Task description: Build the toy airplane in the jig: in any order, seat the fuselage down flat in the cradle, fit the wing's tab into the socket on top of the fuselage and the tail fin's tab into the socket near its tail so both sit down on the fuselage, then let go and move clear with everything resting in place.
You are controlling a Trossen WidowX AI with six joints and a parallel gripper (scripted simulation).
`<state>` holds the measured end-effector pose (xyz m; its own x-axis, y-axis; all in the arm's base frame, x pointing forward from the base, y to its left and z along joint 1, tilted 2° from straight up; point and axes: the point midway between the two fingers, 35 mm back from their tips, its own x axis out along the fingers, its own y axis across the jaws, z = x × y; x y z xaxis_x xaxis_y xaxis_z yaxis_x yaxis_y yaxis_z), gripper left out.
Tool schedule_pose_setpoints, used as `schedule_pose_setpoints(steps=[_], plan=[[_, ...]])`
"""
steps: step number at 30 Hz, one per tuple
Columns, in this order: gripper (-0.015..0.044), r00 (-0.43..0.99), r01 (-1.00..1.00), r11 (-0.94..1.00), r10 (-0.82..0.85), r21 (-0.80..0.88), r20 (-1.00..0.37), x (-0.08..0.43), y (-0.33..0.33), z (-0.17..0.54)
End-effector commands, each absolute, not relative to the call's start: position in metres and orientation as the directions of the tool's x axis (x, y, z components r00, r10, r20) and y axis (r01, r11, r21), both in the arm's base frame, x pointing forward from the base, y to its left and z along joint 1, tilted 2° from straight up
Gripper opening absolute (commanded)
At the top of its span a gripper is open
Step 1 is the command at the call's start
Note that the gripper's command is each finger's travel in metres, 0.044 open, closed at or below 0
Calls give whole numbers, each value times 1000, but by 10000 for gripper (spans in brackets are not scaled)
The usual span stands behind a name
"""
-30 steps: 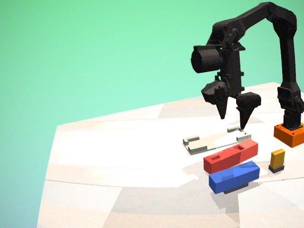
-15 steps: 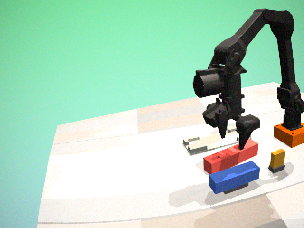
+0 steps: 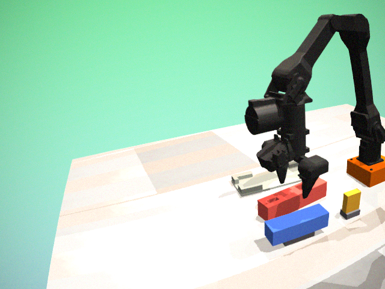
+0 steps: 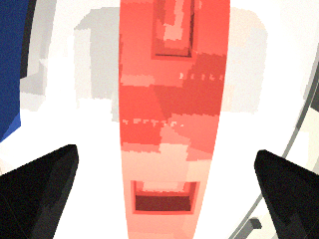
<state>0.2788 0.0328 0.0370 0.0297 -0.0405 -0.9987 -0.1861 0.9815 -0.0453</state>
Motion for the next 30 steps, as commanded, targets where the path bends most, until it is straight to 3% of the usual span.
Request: schedule_pose_setpoints(steps=[1, 19, 28, 30], plan=[[440, 21, -190, 981, -37, -40, -999, 277, 33, 28], [440, 21, -190, 981, -37, -40, -999, 276, 32, 2], [204, 21, -190, 981, -37, -40, -999, 276, 32, 2], [190, 21, -190, 981, -37, -40, -999, 276, 32, 2]])
